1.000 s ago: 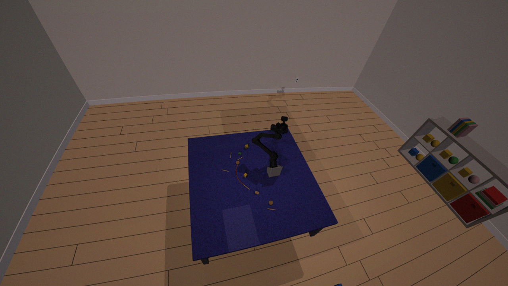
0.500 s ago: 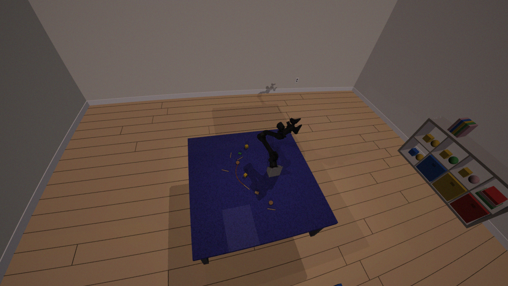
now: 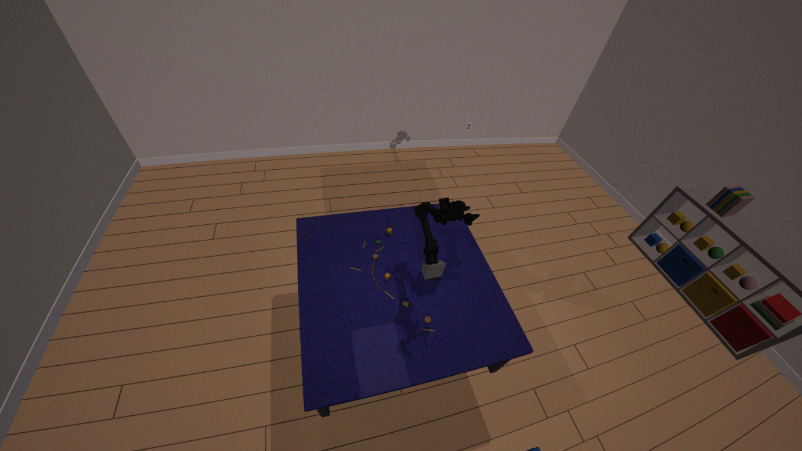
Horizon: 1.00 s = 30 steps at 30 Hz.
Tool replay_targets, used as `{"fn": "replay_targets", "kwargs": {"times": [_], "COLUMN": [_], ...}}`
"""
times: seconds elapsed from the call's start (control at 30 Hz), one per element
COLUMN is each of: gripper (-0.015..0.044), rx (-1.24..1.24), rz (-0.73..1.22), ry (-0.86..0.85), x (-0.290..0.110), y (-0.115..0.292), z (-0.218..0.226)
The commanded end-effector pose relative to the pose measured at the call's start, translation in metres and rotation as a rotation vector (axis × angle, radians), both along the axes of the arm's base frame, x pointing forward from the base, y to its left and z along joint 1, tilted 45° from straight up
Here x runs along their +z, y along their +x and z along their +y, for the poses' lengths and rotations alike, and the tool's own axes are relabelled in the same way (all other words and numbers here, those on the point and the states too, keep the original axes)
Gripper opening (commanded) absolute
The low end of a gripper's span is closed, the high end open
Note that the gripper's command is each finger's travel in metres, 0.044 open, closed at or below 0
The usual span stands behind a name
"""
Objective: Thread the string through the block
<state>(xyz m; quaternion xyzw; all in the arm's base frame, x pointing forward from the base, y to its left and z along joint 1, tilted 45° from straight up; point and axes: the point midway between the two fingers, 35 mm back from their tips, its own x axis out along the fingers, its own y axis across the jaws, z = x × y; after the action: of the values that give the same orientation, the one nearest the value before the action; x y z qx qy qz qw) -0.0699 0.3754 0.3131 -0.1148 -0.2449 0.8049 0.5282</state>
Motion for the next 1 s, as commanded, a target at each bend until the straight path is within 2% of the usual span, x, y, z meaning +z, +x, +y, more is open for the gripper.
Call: {"fn": "replay_targets", "kwargs": {"times": [0.0, 0.2, 0.43, 0.7, 0.97], "gripper": [0.044, 0.044, 0.044, 0.044, 0.044], "rx": [-0.173, -0.454, -0.752, -1.043, -1.224], "rz": [-0.039, -0.08, -0.11, -0.177, -0.213], "ry": [-0.102, -0.318, -0.593, -0.965, -1.411], "x": [-0.027, -0.081, -0.143, -0.211, -0.265], "y": [0.048, 0.136, 0.236, 0.329, 0.384], "z": [0.02, 0.031, 0.005, -0.071, -0.182]}}
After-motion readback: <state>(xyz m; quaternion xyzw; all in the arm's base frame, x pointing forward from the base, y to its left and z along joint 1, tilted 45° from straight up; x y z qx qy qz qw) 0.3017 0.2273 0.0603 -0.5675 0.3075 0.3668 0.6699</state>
